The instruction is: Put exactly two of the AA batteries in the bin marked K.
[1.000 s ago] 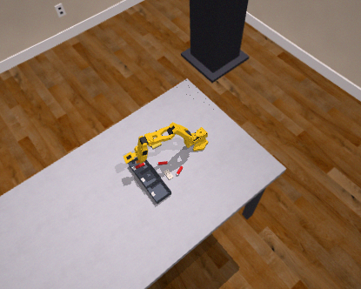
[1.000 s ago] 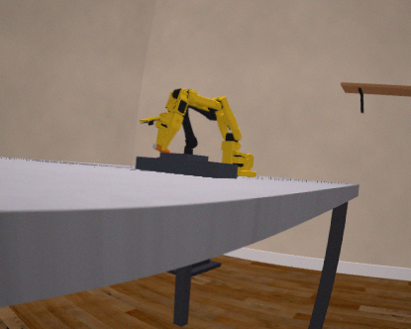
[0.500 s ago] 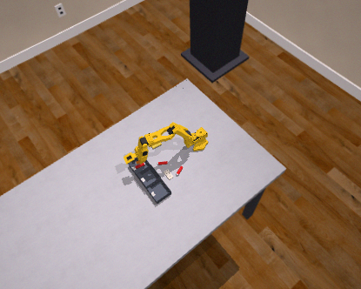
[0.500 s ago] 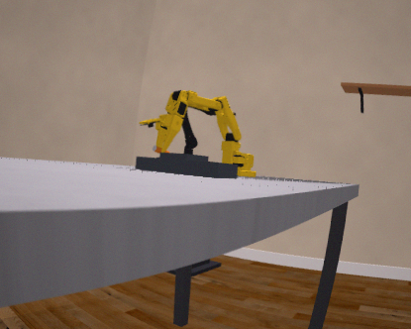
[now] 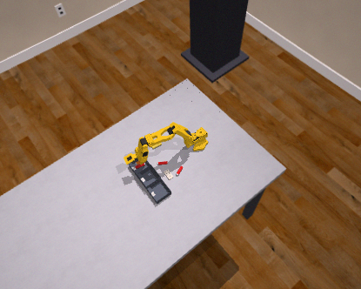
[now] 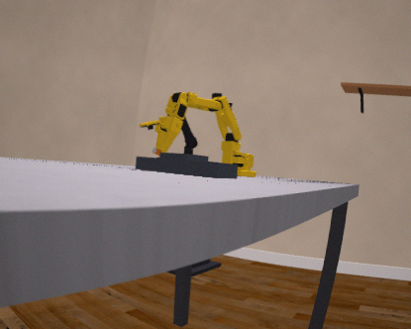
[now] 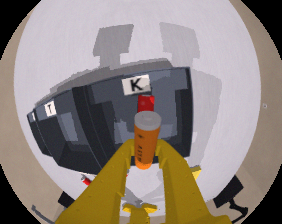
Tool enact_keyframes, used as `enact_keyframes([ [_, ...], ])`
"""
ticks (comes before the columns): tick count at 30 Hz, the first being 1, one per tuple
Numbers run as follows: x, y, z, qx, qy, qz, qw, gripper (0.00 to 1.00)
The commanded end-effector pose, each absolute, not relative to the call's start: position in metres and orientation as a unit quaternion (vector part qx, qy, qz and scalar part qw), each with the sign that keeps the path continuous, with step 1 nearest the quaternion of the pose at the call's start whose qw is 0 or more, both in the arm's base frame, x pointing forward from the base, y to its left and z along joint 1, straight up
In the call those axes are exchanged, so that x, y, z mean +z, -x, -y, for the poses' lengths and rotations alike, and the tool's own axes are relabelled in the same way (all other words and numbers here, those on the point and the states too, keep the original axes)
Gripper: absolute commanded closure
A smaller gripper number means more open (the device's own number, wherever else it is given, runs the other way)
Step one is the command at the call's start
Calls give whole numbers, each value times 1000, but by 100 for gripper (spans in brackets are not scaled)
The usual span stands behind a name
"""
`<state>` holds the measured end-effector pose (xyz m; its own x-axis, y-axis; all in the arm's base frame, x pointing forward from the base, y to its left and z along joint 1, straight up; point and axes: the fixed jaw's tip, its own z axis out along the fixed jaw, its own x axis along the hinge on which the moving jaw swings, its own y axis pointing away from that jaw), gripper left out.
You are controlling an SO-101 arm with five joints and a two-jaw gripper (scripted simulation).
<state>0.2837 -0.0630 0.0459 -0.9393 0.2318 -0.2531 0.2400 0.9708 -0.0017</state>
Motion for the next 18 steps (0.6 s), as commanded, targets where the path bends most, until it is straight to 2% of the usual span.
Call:
enact_keyframes([
  [1, 67, -292, 63, -22, -111, -978, 174, 100],
  [18, 61, -292, 63, -22, -111, -978, 174, 100],
])
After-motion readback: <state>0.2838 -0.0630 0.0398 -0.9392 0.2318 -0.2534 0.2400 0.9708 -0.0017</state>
